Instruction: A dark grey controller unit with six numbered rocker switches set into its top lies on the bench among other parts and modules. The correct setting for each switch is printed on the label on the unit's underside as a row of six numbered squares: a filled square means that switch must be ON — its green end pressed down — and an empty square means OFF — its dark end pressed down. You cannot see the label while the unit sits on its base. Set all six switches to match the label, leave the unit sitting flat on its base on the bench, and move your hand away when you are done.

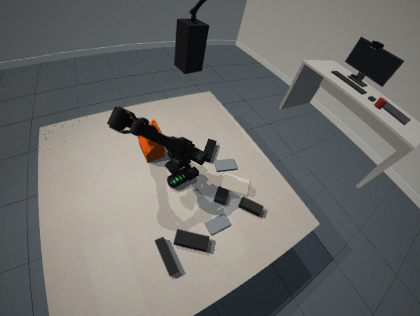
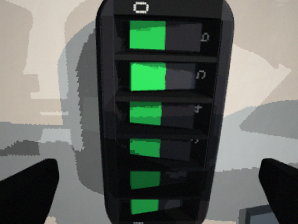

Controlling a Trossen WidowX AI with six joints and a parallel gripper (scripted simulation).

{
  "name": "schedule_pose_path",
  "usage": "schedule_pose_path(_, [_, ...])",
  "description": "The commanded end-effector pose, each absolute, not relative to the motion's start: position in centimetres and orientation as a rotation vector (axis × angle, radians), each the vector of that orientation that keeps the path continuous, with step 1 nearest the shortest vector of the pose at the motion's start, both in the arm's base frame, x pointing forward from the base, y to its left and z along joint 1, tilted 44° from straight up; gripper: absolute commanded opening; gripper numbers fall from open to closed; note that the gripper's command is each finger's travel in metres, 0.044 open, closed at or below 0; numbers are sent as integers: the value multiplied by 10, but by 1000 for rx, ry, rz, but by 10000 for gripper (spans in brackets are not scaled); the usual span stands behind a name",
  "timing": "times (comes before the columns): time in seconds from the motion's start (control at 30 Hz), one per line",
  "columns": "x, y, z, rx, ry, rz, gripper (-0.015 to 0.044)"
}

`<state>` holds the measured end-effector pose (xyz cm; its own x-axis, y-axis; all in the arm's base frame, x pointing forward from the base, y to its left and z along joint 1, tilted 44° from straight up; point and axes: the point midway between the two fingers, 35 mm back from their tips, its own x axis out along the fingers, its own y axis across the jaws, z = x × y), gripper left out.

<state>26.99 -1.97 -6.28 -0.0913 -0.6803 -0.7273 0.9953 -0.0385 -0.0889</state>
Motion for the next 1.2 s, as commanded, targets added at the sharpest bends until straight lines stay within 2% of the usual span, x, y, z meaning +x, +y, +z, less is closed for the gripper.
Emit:
schedule_pose_path(0.0, [269, -21, -62, 584, 704, -1545, 440])
schedule_pose_path(0.2, [269, -21, -61, 584, 704, -1545, 440])
schedule_pose_path(0.47, [272, -48, -8, 586, 687, -1556, 440])
schedule_pose_path(1.17, [271, -65, -26, 587, 688, -1555, 440])
